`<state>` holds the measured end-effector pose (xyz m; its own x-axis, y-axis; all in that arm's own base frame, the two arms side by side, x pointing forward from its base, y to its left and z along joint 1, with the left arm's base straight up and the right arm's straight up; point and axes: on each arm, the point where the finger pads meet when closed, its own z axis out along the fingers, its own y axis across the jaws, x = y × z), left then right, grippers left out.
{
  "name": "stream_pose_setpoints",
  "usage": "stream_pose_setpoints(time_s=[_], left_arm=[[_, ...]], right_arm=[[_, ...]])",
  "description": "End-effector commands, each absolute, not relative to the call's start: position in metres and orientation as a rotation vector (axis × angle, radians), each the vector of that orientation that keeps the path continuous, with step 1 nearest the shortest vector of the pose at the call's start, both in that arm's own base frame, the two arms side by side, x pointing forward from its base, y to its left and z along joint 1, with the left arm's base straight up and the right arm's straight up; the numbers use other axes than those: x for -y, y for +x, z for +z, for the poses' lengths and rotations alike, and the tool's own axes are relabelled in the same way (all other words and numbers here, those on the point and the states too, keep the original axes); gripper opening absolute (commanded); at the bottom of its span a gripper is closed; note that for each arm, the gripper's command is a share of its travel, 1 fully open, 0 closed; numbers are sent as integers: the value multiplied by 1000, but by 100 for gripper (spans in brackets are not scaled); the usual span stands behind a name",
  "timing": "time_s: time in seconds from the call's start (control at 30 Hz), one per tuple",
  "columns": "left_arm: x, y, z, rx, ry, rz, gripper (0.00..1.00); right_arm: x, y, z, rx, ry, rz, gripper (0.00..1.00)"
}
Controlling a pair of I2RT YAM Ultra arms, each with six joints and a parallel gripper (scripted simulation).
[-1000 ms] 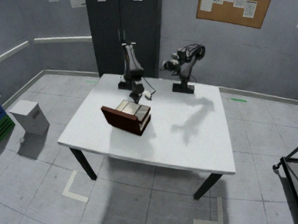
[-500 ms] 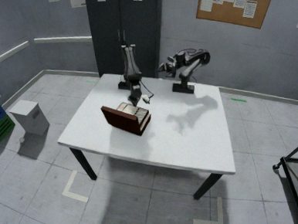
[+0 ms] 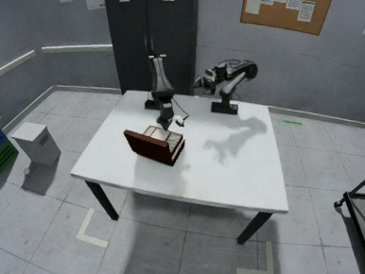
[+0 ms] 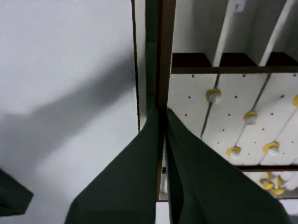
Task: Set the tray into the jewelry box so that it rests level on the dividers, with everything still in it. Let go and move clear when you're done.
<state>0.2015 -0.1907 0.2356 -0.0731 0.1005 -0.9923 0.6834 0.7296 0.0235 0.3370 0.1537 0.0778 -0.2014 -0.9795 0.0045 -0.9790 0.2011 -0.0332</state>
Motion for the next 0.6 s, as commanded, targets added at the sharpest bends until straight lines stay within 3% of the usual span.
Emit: stream_pose_setpoints(time_s=[0.0, 0.57], left_arm=[[189, 200, 235, -1595, 649, -537, 100], [189, 200, 235, -1595, 649, -537, 100]], right_arm=[[-153, 338, 83, -2394, -1962, -62, 0], [-150, 341, 68, -2383, -1943, -78, 0]])
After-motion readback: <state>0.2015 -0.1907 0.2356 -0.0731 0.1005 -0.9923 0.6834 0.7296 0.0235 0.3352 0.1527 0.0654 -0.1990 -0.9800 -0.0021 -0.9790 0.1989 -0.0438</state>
